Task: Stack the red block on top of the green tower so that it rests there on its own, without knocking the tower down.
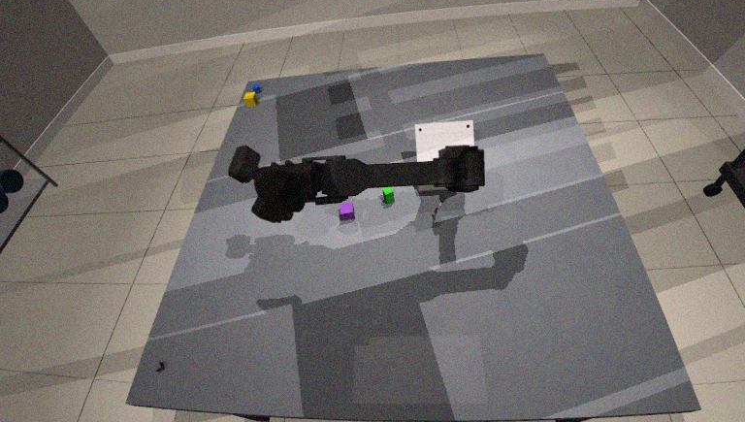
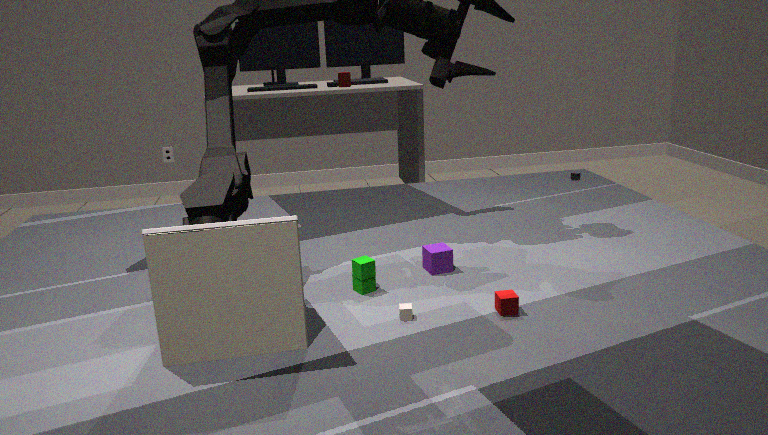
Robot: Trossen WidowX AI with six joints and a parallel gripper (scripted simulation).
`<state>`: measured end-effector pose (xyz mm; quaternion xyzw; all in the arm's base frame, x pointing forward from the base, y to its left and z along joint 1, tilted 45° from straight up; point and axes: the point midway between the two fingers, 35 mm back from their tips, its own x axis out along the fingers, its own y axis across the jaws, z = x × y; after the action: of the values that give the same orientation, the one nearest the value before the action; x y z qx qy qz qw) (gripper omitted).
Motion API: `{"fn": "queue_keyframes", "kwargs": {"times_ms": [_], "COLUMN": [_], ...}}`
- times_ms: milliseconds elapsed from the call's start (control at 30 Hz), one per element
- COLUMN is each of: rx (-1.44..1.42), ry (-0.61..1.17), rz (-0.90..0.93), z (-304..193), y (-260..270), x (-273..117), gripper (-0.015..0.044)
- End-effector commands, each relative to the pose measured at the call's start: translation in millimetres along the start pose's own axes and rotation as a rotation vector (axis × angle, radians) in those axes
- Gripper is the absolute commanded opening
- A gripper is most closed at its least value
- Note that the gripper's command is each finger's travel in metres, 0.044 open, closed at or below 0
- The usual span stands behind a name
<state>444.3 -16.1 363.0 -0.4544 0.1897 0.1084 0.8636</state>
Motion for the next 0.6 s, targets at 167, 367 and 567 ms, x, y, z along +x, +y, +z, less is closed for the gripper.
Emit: {"fn": "queue_keyframes", "kwargs": {"times_ms": [167,367,567], "rx": [0.273,0.466,0.69], "ry": [0.173,0.278,0.388], "rz": [0.333,0.543,0.738], "z": [-85.0,-133.4,-177.0], "y": [68.8,118.8,168.1], "x": [70.6,96.1,108.0], "gripper": [0.044,0.044,0.044]}}
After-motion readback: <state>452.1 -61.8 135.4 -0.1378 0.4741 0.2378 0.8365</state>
